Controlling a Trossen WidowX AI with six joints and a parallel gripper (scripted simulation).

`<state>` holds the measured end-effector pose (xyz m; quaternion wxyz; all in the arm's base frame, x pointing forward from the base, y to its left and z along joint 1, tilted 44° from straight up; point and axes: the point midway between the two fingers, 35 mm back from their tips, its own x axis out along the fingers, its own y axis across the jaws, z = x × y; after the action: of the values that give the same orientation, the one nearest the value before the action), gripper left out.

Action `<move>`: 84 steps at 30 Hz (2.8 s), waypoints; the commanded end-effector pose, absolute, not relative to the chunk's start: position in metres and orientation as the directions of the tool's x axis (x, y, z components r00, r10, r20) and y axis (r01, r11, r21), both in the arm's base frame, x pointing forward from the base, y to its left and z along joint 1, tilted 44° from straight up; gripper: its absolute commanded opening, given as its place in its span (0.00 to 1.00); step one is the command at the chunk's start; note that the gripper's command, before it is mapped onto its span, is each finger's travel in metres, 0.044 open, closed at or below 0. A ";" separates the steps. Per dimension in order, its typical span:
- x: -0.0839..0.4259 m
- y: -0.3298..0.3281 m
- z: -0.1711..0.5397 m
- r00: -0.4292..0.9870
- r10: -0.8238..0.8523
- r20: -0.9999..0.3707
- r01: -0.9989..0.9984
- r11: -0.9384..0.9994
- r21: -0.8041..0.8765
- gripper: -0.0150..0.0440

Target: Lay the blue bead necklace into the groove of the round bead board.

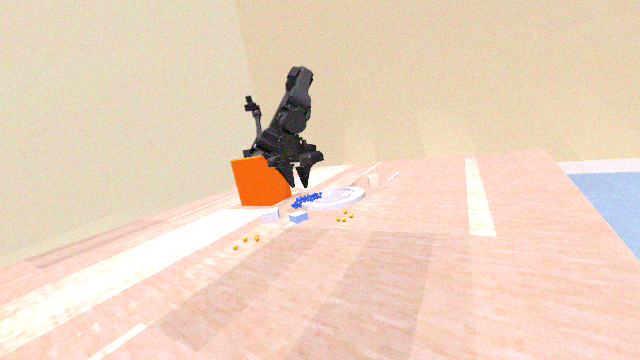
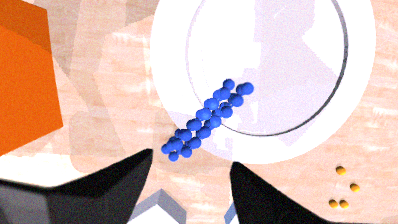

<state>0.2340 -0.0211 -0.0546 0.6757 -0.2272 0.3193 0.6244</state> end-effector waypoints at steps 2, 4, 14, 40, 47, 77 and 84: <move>0.236 -0.021 -0.058 0.020 0.692 -0.721 -0.992 0.106 0.074 0.68; 0.236 -0.017 -0.062 0.020 0.693 -0.721 -0.992 0.106 0.074 0.68; 0.238 -0.015 -0.065 0.024 0.690 -0.724 -0.992 0.105 0.068 0.68; 0.239 0.003 -0.083 0.022 0.690 -0.724 -0.993 0.102 0.067 0.54; 0.239 0.003 -0.083 0.022 0.690 -0.724 -0.993 0.102 0.067 0.40; 0.236 -0.014 -0.064 0.020 0.693 -0.721 -0.992 0.106 0.074 0.25; 0.249 -0.011 -0.060 0.021 0.692 -0.722 -0.992 0.107 0.073 0.25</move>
<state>0.2382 -0.0107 -0.0640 0.6725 -0.2342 0.3157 0.6271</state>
